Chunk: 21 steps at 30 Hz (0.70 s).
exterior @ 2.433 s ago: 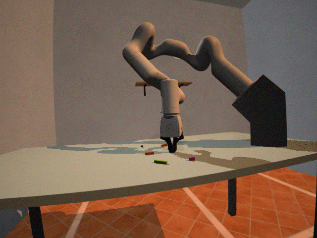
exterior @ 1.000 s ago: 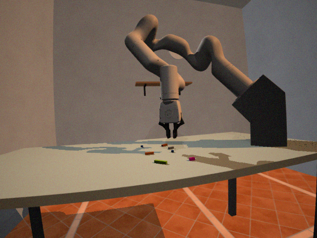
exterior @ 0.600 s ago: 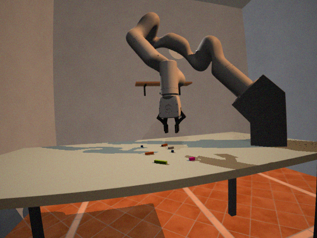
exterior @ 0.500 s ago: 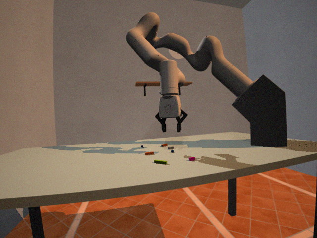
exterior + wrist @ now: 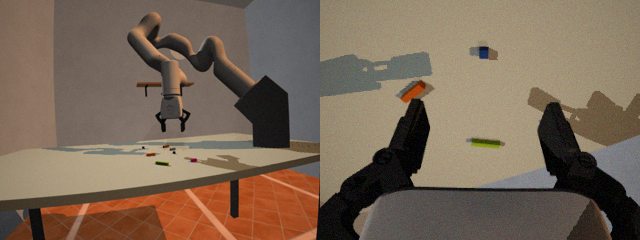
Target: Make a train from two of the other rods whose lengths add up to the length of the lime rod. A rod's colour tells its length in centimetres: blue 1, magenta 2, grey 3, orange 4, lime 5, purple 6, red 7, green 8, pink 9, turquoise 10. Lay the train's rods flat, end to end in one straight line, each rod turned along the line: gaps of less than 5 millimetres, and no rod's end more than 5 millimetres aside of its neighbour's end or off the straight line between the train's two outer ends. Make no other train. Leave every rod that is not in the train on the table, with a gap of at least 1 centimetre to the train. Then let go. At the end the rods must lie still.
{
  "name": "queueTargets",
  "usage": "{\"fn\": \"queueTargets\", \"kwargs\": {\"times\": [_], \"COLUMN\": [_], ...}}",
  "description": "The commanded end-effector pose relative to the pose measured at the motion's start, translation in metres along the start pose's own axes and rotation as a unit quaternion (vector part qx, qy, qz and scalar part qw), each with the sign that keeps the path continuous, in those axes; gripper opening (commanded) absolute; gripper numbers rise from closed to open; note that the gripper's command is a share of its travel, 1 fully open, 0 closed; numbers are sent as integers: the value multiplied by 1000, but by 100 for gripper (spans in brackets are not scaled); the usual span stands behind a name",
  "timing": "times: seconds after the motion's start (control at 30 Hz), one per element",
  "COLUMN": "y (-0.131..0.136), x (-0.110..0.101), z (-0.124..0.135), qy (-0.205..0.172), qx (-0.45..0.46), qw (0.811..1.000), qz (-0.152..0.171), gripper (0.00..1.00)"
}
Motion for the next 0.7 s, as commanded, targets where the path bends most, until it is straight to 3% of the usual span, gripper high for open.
{"fn": "queueTargets", "kwargs": {"times": [0.0, 0.07, 0.3, 0.33, 0.67], "y": [-8, -32, -56, -70, -109], "x": [2, 9, 15, 18, 24], "z": [-6, -28, -55, -73, -134], "qy": [-1, -2, -3, -3, 0], "qx": [13, 54, 96, 124, 206], "qw": [1000, 999, 995, 992, 979], "qz": [0, 2, 3, 3, 0], "gripper": [100, 100, 100, 100, 100]}}
Point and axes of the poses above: the point where the finger pads meet when closed, its own x axis out along the fingers, its own y axis across the jaws, z = x × y, the point moved 2 cm from there along -x, back along the fingers, and after that the axes turned 5 degrees about x, right-handed, at the moved point
